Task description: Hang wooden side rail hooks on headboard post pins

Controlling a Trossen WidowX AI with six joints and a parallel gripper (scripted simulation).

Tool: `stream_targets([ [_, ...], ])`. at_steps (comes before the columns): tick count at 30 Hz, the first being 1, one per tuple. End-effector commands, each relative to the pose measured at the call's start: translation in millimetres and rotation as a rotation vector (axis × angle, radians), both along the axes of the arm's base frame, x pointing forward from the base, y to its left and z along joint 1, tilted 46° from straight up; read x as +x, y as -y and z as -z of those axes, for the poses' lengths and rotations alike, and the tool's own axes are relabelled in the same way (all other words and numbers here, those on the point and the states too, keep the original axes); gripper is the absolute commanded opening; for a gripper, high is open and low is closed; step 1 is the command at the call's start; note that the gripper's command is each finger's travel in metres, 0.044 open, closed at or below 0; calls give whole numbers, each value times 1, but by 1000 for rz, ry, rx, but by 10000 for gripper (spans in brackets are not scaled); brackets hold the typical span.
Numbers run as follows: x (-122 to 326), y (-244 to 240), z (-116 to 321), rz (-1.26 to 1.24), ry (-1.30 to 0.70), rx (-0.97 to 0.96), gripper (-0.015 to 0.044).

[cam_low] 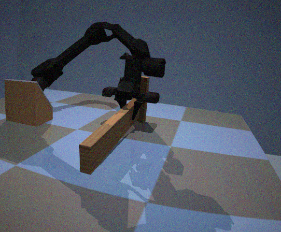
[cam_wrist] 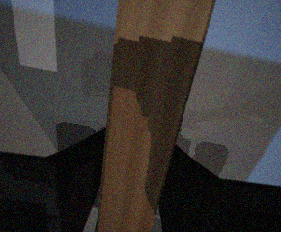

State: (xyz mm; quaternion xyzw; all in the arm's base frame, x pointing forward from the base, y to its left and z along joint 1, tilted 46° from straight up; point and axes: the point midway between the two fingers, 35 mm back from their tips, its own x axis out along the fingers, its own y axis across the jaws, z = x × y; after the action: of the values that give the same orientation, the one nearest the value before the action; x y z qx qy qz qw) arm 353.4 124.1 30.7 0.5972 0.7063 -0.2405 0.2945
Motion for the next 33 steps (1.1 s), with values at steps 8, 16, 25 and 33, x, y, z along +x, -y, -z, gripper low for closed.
stream_targets([
  [8,1,1,-4,8,5,2,0],
  [16,1,0,-4,8,5,2,0],
  [25,1,-1,-5,8,5,2,0],
  [33,1,-2,-6,8,5,2,0],
])
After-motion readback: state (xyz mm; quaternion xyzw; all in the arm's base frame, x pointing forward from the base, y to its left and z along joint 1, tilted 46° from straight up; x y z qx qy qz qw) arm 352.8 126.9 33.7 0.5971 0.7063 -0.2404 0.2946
